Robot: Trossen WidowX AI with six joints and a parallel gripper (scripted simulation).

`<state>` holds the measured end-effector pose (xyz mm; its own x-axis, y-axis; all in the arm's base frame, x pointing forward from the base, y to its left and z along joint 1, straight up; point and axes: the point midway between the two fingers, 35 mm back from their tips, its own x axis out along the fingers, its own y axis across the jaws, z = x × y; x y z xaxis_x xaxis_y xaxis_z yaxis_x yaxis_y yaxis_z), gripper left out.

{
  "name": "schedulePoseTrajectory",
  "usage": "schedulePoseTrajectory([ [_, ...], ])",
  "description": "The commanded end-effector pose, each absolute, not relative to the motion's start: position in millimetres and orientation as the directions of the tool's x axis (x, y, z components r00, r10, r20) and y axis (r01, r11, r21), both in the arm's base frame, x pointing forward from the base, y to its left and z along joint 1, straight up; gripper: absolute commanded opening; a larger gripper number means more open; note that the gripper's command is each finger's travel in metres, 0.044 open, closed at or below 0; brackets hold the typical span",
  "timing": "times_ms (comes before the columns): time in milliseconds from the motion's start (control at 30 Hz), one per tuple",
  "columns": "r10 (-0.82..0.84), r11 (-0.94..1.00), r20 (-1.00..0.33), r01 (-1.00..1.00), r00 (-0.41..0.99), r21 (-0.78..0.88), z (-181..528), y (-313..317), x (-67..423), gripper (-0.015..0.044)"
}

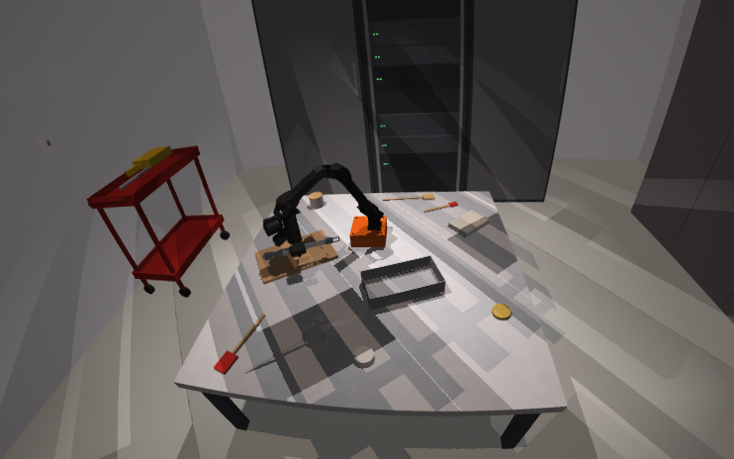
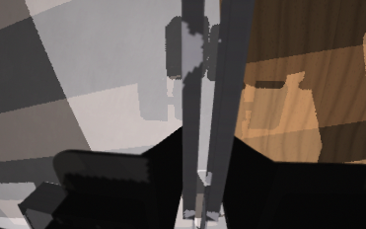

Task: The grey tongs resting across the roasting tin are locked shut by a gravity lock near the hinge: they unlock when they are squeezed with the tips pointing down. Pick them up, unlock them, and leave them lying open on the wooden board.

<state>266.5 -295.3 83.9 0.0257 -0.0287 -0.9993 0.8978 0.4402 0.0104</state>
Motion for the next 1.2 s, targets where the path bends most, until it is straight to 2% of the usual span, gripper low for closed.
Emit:
schedulePoseTrajectory([
  [0, -0.032, 0.282, -0.999, 0.959, 0.021, 0.011, 85, -303, 259, -0.015],
  [267, -0.032, -0.041, -0.999, 0.999, 0.019, 0.021, 85, -316, 245, -0.015],
  [567, -0.033, -0.397, -0.999, 0.917, 0.018, 0.03, 85, -330, 228, -0.015],
  [900, -0.034, -0.729, -0.999, 0.683, 0.017, 0.036, 85, -345, 209, -0.015],
  [1167, -0.034, -0.91, -0.999, 0.413, 0.016, 0.037, 85, -355, 193, -0.015],
])
